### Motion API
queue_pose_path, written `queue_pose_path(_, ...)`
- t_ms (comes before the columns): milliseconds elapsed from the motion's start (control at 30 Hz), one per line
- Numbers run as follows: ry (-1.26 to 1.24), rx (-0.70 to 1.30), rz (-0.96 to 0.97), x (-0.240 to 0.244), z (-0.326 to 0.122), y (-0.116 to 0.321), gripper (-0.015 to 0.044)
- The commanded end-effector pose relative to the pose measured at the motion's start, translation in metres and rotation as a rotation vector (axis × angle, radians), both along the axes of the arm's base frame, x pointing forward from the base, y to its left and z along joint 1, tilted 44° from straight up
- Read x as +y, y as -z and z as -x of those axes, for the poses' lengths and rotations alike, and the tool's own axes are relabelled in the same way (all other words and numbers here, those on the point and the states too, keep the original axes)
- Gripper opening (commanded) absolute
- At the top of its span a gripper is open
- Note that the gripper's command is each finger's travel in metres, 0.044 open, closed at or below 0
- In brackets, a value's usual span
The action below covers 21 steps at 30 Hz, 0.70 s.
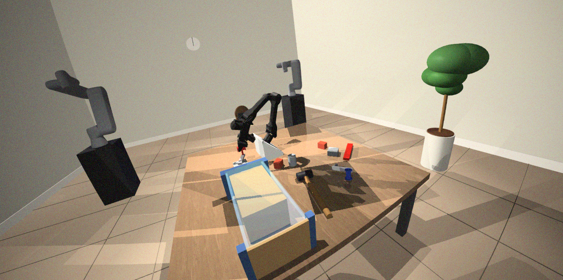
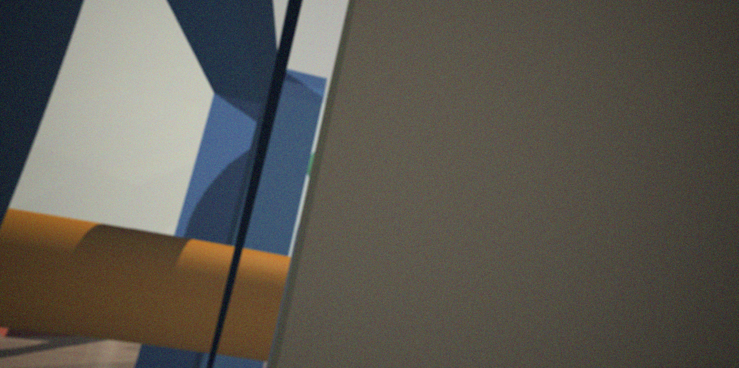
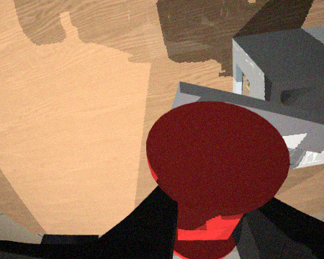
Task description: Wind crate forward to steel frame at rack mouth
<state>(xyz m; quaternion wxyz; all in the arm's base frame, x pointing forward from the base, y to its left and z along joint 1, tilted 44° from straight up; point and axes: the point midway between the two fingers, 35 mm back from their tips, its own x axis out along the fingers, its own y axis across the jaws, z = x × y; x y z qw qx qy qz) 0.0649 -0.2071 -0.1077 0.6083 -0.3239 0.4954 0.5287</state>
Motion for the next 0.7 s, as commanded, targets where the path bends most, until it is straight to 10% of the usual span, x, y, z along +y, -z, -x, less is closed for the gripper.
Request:
queue_pose_path(0, -0.004, 0.008, 0.004, -0.004, 0.003, 0.007, 0.0)
queue_pose_path(667, -0.004, 0.008, 0.006, -0.02, 0.009, 0.021, 0.0)
